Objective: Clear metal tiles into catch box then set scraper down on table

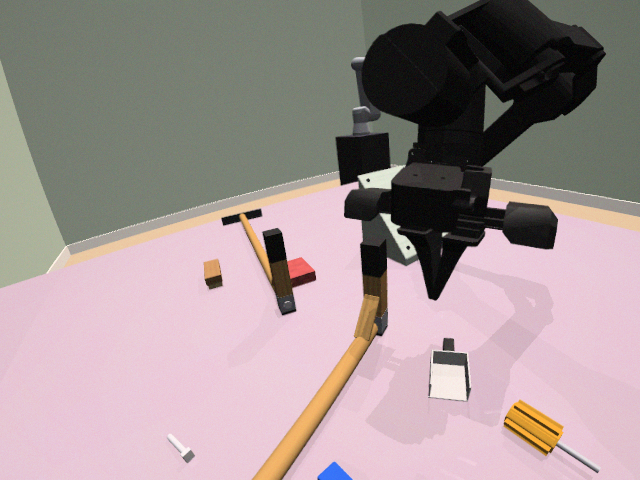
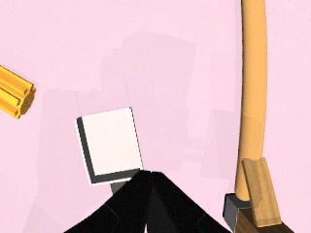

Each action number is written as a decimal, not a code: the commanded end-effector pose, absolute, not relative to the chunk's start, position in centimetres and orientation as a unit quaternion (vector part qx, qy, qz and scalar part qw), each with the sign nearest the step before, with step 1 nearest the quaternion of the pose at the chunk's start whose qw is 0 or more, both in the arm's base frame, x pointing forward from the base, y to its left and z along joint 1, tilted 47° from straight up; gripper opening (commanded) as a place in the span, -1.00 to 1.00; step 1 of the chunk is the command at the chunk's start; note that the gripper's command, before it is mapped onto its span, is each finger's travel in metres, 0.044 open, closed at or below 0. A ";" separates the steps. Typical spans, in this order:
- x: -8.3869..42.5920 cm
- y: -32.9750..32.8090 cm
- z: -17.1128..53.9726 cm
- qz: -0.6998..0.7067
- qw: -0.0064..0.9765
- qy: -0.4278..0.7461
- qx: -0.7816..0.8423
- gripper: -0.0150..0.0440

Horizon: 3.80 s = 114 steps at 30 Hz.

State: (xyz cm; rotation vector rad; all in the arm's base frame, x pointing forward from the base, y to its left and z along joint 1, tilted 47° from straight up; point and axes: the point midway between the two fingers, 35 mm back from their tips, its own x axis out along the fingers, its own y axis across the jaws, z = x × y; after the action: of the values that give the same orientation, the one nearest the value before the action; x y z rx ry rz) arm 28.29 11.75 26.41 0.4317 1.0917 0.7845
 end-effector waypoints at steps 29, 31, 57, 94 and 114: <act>30.8 4.2 26.3 0.351 0.778 0.497 0.155 -0.49; 31.2 3.6 25.8 0.353 0.779 0.497 0.147 -0.49; 34.3 -4.1 19.2 0.381 0.783 0.490 0.039 -0.49; 33.3 -15.1 8.8 0.462 0.752 0.462 -0.087 -0.49; 30.4 -19.9 2.8 0.519 0.728 0.425 -0.140 -0.49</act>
State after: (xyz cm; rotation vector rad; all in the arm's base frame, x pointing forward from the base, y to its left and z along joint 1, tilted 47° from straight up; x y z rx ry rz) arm 31.04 -19.17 4.19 -0.2930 0.9466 1.1132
